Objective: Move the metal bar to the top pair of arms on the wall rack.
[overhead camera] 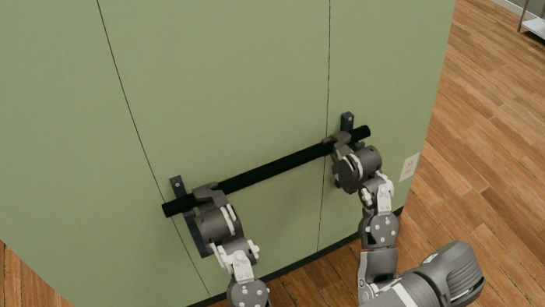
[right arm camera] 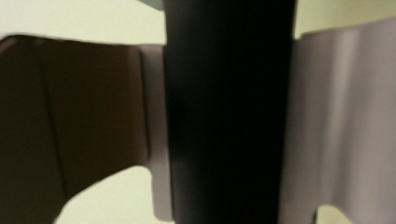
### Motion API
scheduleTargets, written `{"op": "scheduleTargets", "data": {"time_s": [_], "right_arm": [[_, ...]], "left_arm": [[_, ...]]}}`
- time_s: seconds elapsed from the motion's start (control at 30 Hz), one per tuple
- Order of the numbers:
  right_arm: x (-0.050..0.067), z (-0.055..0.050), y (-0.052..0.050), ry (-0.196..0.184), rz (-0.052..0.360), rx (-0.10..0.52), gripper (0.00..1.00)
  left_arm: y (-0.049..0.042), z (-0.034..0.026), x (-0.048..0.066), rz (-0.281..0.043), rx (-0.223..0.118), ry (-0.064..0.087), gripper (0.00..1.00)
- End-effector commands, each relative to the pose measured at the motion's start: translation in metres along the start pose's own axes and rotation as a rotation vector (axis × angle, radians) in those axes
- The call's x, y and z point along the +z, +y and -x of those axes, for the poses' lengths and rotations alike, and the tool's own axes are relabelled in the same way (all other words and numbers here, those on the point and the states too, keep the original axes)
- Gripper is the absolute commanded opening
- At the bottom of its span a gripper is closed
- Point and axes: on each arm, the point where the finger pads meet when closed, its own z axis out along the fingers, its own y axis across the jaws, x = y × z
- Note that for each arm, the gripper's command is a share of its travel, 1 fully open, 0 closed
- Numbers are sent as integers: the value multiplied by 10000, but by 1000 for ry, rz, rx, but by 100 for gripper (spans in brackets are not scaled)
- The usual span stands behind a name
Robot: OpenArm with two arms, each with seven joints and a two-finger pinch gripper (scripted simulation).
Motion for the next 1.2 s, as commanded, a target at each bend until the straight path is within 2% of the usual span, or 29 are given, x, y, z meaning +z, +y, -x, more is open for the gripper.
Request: {"op": "scheduleTargets", "data": {"time_s": [0.0, 1.17], "right_arm": [[-2, -9, -72, 2, -35, -1, 0], [0, -10, -28, 2, -35, -1, 0]], "left_arm": [[81, 0, -2, 37, 1, 1, 0], [29, 1, 1, 37, 1, 1, 0]]}}
